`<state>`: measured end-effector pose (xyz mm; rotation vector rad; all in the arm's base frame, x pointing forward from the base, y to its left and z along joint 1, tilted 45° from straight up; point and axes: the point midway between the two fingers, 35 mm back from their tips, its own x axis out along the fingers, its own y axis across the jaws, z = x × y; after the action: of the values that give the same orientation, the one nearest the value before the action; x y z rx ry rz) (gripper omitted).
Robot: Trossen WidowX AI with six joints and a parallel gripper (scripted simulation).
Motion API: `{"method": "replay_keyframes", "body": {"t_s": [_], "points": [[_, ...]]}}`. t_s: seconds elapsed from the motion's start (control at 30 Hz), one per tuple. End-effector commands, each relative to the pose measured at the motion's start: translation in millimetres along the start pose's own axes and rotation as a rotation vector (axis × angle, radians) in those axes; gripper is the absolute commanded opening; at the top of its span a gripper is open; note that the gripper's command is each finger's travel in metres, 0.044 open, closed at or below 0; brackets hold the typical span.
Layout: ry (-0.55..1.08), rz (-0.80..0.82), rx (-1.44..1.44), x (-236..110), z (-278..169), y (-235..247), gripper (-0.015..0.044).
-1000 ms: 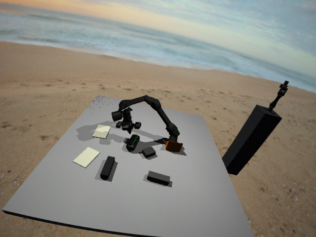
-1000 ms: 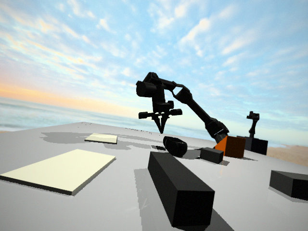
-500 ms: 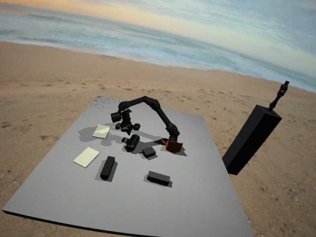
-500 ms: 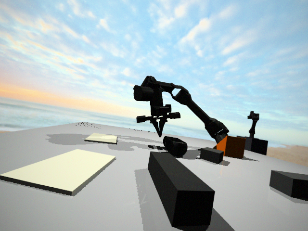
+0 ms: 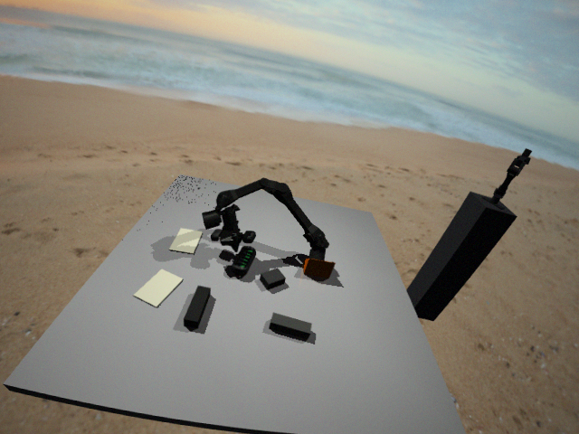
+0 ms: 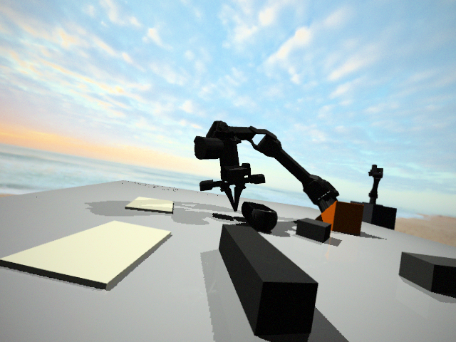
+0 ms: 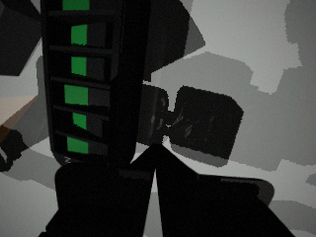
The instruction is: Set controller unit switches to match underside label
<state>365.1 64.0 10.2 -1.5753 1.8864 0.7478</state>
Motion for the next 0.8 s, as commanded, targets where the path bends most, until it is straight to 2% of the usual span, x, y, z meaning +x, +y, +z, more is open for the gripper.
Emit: {"method": "replay_keyframes", "body": {"t_s": [0.0,0.77], "points": [[0.006,0.006,-0.003,8.8,-0.8,-1.2,0.0],[0.005,0.008,0.0,13.0,-0.8,4.6,0.0]]}}
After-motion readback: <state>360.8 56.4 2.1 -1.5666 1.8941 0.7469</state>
